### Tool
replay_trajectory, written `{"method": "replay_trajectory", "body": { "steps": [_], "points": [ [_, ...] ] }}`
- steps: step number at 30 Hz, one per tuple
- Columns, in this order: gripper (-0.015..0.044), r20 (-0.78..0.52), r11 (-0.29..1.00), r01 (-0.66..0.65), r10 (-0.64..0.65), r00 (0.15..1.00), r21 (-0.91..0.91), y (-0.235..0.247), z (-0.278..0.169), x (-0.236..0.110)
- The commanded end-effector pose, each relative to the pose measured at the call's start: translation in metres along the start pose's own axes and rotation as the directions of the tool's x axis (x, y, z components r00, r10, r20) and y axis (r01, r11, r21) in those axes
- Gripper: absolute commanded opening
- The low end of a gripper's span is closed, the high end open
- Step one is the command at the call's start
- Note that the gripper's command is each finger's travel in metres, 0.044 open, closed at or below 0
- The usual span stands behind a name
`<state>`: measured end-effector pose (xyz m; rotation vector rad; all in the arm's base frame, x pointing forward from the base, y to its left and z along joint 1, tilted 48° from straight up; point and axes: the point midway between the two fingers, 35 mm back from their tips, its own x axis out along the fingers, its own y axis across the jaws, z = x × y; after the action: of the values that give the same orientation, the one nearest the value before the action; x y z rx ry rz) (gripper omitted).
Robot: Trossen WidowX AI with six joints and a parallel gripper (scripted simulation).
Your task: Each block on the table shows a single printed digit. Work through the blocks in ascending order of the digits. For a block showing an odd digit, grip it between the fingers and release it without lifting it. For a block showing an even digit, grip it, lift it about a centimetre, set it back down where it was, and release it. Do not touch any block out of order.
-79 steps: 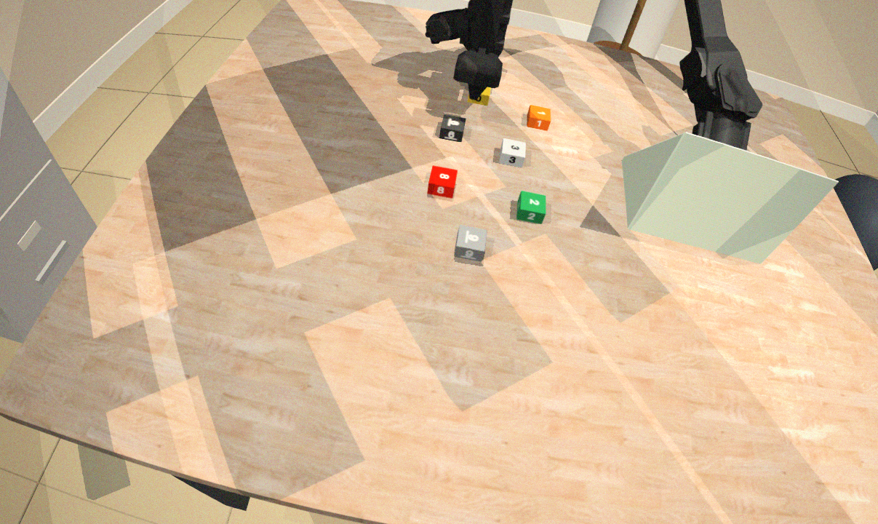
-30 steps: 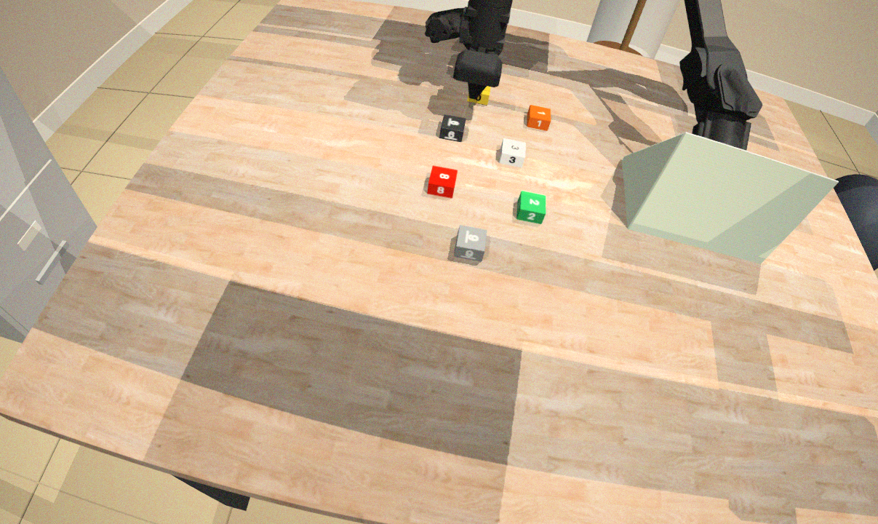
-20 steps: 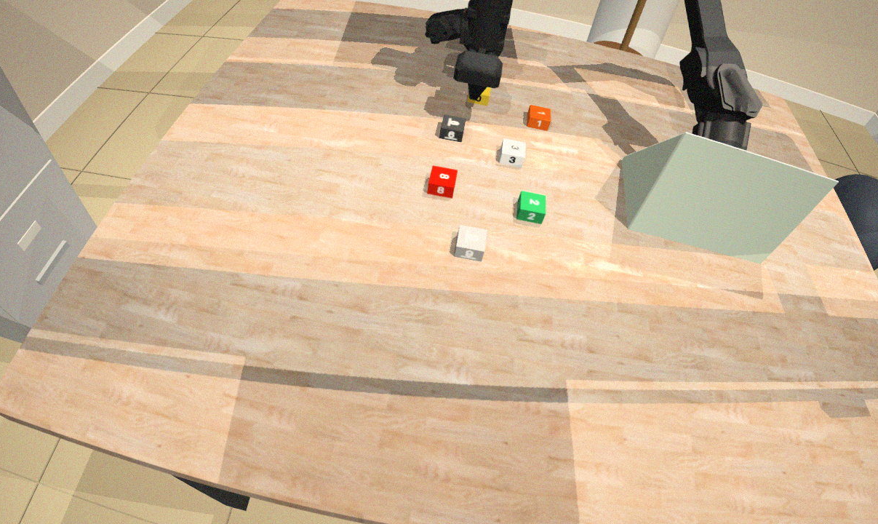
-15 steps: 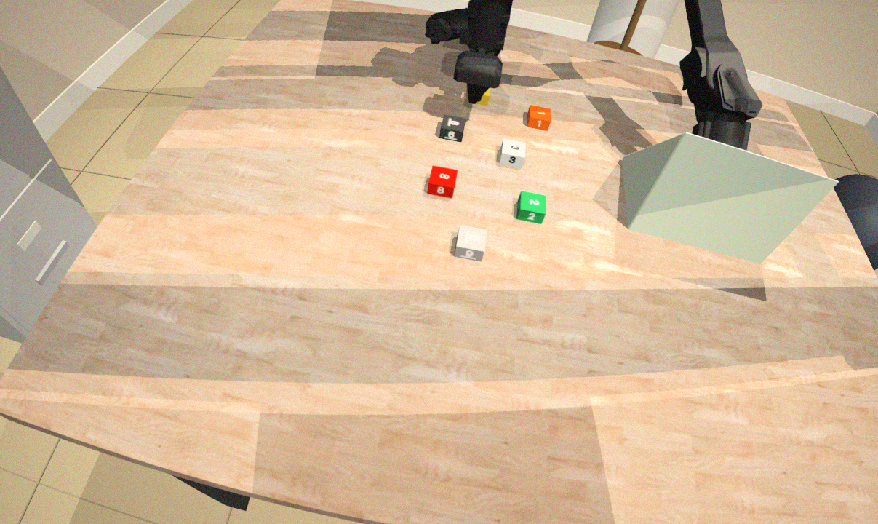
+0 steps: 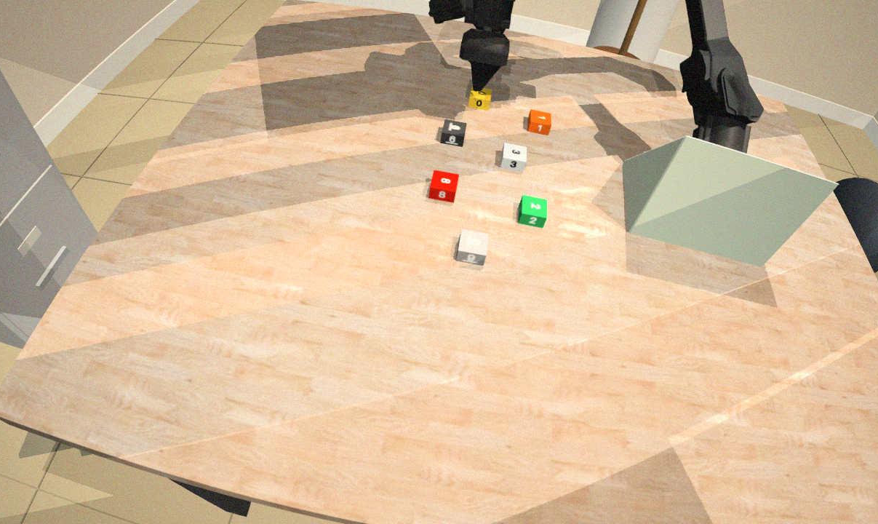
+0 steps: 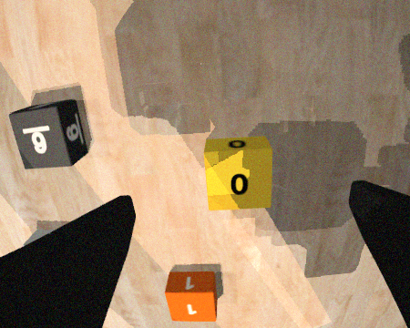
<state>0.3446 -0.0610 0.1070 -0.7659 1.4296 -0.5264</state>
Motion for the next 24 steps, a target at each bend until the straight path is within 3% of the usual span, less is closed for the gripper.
{"method": "replay_trajectory", "body": {
  "steps": [1, 4, 8, 16, 24],
  "points": [
    [0.0295, 0.005, 1.0, -0.002, 0.002, 1.0, 0.005, 0.001, 0.003, -0.035],
    [0.0216, 0.004, 1.0, 0.001, -0.001, 1.0, 0.005, 0.0, 0.0, -0.073],
    [0.012, 0.004, 1.0, 0.001, -0.001, 1.0, 0.005, 0.0, 0.0, -0.075],
    [0.012, 0.004, 1.0, 0.001, -0.001, 1.0, 0.005, 0.001, -0.002, -0.076],
    [0.012, 0.002, 1.0, -0.001, 0.001, 1.0, 0.001, 0.024, -0.084, -0.077]
  ]
}}
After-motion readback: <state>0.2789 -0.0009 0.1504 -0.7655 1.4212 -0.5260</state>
